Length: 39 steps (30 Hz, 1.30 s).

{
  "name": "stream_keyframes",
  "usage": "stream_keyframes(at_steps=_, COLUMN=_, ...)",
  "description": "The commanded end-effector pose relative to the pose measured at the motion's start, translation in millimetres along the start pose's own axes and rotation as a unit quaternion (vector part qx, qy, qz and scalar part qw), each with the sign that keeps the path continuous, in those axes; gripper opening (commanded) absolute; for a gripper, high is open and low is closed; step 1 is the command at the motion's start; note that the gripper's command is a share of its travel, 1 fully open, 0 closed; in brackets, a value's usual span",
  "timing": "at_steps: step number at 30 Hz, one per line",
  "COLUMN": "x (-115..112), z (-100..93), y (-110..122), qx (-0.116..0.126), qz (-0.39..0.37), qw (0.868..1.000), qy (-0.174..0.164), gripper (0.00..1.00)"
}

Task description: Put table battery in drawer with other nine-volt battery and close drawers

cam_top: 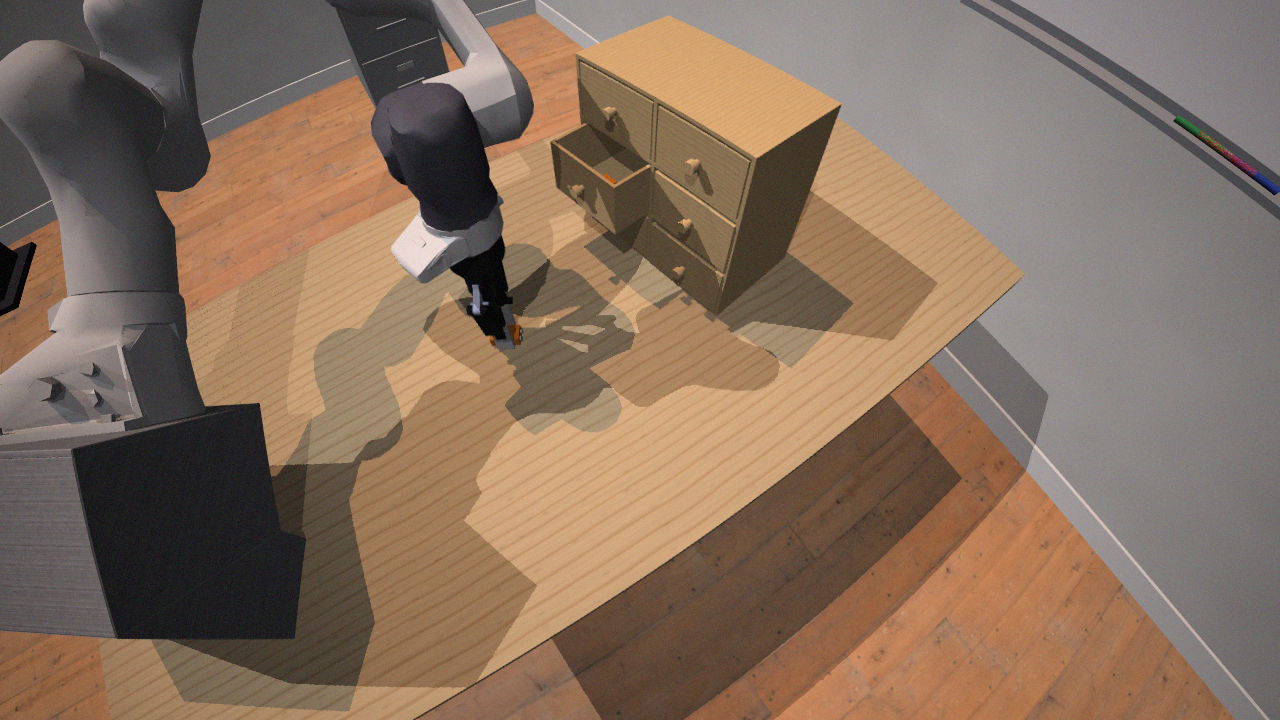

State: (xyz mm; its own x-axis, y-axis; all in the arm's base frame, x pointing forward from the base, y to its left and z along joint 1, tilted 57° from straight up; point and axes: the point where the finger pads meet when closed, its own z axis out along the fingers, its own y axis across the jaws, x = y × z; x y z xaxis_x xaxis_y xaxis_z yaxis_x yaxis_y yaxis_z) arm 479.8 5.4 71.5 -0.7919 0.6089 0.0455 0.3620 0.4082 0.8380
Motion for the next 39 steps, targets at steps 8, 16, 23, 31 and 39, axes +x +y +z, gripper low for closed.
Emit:
stream_keyframes(at_steps=8, x=-1, z=-51.8, y=1, qx=0.000, qz=-0.002, qw=1.000, qy=-0.001, gripper=0.14)
stream_keyframes(at_steps=16, x=-1, z=-98.6, y=1, qx=0.000, qz=-0.002, qw=1.000, qy=-0.001, gripper=0.14)
stream_keyframes(at_steps=23, x=-1, z=-99.0, y=1, qx=0.000, qz=-0.002, qw=1.000, qy=-0.001, gripper=0.14)
stream_keyframes(at_steps=31, x=-19, z=-99.4, y=19, qx=0.001, qz=-0.144, qw=0.990, qy=-0.001, gripper=0.14)
stream_keyframes(at_steps=39, x=-28, z=-99.5, y=30, qx=0.001, qz=-0.217, qw=0.976, qy=-0.001, gripper=0.14)
